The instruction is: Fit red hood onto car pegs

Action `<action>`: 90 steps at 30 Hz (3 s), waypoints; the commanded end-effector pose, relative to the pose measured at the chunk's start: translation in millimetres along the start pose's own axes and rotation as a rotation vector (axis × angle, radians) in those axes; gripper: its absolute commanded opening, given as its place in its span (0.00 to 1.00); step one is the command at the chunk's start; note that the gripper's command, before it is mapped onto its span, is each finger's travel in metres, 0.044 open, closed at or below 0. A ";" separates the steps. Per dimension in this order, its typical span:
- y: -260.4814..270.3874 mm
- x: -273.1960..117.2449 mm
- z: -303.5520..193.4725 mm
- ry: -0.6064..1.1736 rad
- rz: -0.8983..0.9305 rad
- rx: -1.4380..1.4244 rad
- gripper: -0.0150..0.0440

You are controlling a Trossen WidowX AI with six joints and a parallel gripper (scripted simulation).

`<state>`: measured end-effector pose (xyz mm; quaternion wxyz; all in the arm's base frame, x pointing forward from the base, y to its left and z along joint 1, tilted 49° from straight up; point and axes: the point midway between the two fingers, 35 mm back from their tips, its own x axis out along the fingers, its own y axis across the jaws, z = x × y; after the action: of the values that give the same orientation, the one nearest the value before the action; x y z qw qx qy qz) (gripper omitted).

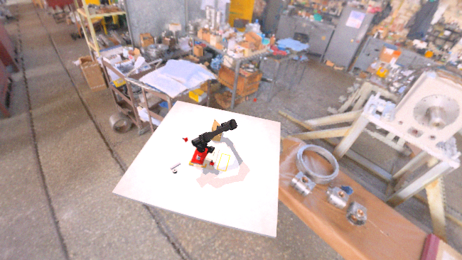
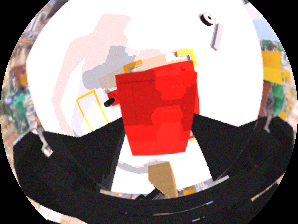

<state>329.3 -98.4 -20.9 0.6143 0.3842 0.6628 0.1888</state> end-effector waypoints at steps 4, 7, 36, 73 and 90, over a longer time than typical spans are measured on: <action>-25.1 0.8 5.6 -0.003 0.001 -0.127 0.25; -34.3 1.7 6.5 -0.003 0.003 -0.177 0.25; -46.4 53.3 8.7 -0.002 0.008 -0.236 0.25; -46.5 58.2 9.9 -0.003 0.008 -0.236 0.25; -46.5 63.7 10.0 -0.003 0.008 -0.236 0.25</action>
<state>329.7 -84.5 -97.6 0.6572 0.3083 0.6333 0.2681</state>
